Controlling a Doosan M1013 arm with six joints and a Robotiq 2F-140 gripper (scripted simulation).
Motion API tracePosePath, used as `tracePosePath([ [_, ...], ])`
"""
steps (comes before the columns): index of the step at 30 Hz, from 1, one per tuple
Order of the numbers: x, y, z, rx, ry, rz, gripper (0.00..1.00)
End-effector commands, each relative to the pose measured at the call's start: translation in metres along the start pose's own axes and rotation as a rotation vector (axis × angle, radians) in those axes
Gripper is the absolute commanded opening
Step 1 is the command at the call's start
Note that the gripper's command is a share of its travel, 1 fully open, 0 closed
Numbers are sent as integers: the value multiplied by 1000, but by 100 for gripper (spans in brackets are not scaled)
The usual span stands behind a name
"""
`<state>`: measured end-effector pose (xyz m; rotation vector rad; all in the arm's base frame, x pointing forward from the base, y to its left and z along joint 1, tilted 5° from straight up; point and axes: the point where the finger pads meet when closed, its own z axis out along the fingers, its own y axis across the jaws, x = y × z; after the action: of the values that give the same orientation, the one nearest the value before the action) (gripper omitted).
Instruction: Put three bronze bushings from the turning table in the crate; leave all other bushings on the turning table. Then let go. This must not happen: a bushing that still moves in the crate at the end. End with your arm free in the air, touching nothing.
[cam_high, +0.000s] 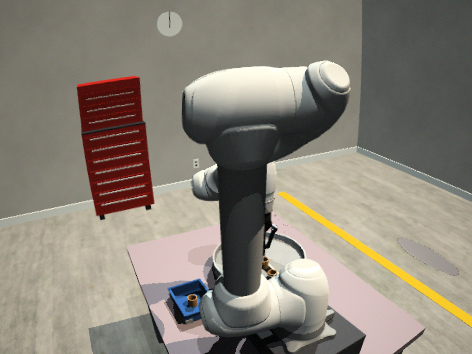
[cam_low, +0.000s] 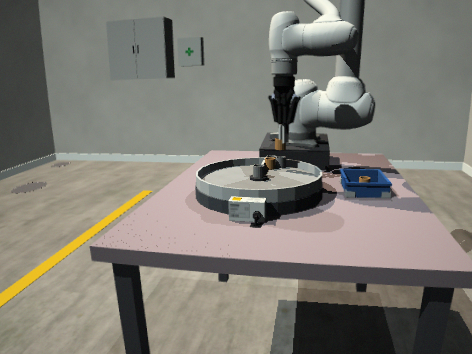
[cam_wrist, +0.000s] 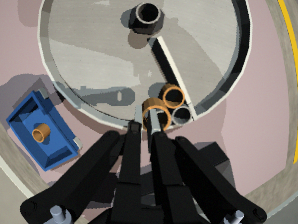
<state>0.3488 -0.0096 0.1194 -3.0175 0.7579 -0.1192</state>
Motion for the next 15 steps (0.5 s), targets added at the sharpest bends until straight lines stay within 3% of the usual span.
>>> tracePosePath([
  [1,-3,-4,0,0,0,0,0],
  [15,-37,-53,0,0,0,0,0],
])
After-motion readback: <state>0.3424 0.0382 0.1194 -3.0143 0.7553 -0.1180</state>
